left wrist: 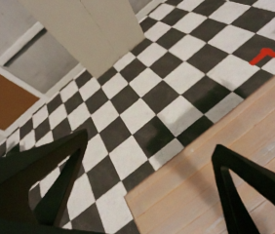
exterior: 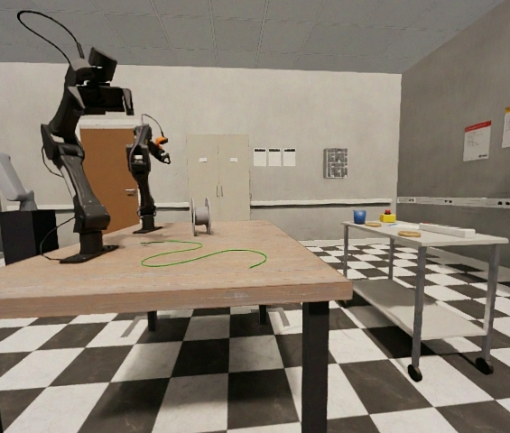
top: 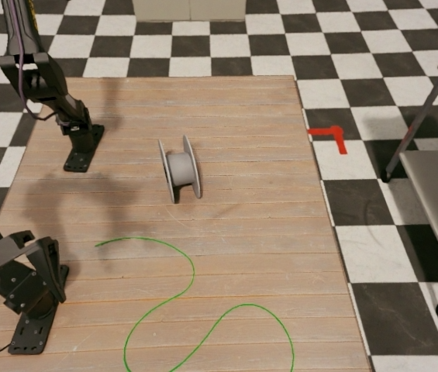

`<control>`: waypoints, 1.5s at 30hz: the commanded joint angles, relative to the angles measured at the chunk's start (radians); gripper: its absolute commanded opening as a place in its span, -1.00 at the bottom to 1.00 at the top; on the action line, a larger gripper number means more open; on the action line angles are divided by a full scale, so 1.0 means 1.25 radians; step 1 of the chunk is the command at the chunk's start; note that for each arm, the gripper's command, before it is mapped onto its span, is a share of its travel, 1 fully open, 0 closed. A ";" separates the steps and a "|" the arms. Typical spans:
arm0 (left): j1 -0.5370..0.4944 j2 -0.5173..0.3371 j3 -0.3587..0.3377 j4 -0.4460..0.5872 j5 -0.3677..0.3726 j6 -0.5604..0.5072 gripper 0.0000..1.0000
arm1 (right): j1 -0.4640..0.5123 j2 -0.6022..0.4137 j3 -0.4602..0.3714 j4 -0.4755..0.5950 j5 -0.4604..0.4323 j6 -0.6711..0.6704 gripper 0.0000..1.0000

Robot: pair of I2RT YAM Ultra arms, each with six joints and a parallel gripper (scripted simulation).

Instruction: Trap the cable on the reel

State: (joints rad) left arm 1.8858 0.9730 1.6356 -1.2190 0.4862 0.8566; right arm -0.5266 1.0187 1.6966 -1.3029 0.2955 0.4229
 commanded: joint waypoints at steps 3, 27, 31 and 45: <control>0.016 0.006 0.089 0.009 -0.063 -0.149 1.00 | 0.010 -0.020 0.084 0.037 -0.044 -0.080 1.00; 0.170 0.025 0.409 0.023 -0.188 -0.630 1.00 | 0.084 -0.032 0.376 0.093 -0.138 -0.319 1.00; 0.180 0.027 0.426 0.020 -0.194 -0.652 1.00 | 0.087 -0.027 0.390 0.094 -0.145 -0.330 1.00; 0.086 0.030 0.467 0.009 -0.304 -0.691 1.00 | 0.034 -0.012 0.415 0.094 -0.213 -0.346 1.00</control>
State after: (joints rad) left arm 2.0216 0.9958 2.1918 -1.1938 0.1581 0.0063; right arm -0.4728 0.9970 2.1952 -1.2121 0.0597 0.0044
